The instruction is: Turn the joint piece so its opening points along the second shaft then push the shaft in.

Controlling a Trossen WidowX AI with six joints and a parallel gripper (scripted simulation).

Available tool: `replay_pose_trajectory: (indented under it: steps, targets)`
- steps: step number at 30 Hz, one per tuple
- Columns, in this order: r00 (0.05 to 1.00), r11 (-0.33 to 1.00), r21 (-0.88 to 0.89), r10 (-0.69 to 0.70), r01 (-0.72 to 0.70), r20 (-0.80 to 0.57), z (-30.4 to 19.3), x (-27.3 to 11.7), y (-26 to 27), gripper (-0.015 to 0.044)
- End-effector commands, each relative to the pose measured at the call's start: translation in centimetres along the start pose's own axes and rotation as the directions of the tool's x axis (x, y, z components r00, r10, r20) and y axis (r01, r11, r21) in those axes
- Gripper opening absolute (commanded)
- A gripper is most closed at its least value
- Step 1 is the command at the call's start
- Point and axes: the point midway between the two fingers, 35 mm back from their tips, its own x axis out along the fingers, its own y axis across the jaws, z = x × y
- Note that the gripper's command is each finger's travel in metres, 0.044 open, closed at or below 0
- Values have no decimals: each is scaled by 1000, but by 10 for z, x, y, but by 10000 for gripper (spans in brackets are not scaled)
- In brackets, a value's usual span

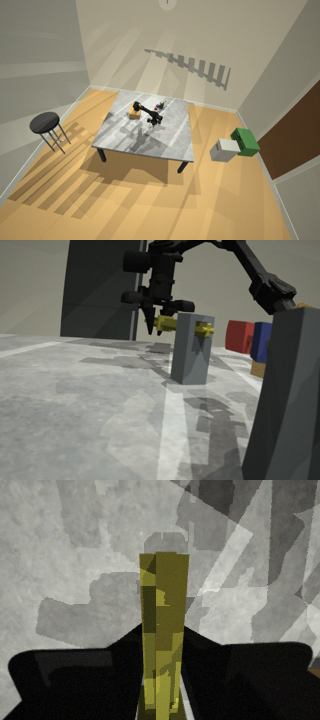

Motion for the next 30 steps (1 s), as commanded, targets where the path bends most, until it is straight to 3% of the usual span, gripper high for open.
replay_pose_trajectory:
  steps: [1,30]
  targets:
    - [1000,1000,1,-10,10,-2,-6,0,0,0]
    - [1000,1000,0,-24,24,-5,-51,1,0,0]
